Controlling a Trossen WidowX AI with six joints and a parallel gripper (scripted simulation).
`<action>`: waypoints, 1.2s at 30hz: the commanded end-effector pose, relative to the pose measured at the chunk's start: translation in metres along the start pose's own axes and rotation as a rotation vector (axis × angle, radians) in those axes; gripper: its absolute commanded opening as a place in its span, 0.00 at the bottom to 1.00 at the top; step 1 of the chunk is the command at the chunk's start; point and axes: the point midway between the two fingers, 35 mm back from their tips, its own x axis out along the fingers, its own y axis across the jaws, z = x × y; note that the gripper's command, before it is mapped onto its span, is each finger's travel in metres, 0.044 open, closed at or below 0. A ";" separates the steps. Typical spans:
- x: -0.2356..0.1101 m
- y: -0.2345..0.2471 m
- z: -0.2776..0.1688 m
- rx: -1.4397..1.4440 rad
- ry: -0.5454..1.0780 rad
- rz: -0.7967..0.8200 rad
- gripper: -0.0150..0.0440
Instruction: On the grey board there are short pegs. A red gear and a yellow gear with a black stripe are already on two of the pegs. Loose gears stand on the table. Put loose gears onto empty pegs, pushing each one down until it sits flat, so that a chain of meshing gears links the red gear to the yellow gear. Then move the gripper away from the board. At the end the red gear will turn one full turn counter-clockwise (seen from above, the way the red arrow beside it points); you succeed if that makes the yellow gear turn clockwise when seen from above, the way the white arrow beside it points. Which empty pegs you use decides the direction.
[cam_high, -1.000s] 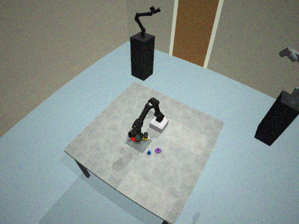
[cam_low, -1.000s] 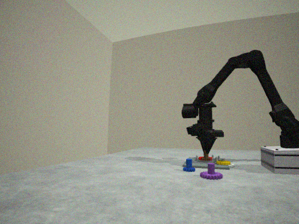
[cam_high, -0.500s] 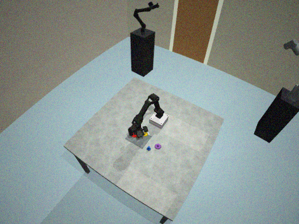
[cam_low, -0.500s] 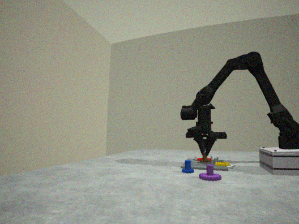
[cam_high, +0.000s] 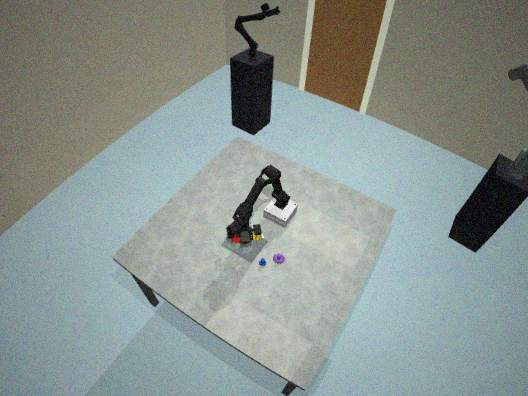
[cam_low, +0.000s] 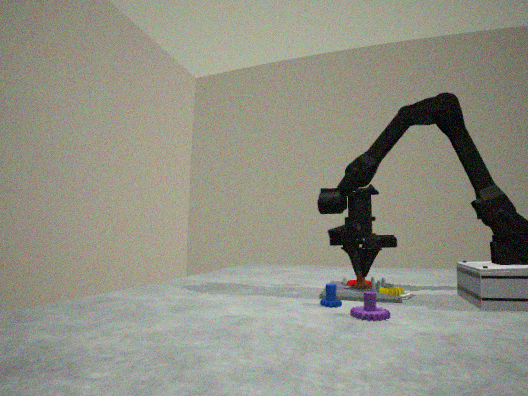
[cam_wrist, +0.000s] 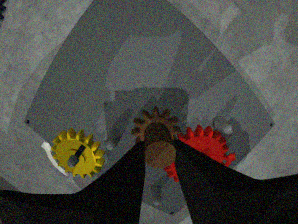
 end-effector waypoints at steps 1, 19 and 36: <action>-0.003 0.000 0.000 0.053 0.000 0.000 0.49; -0.042 0.023 0.064 0.300 -0.006 0.002 0.76; -0.042 0.085 0.151 0.641 -0.009 0.010 1.00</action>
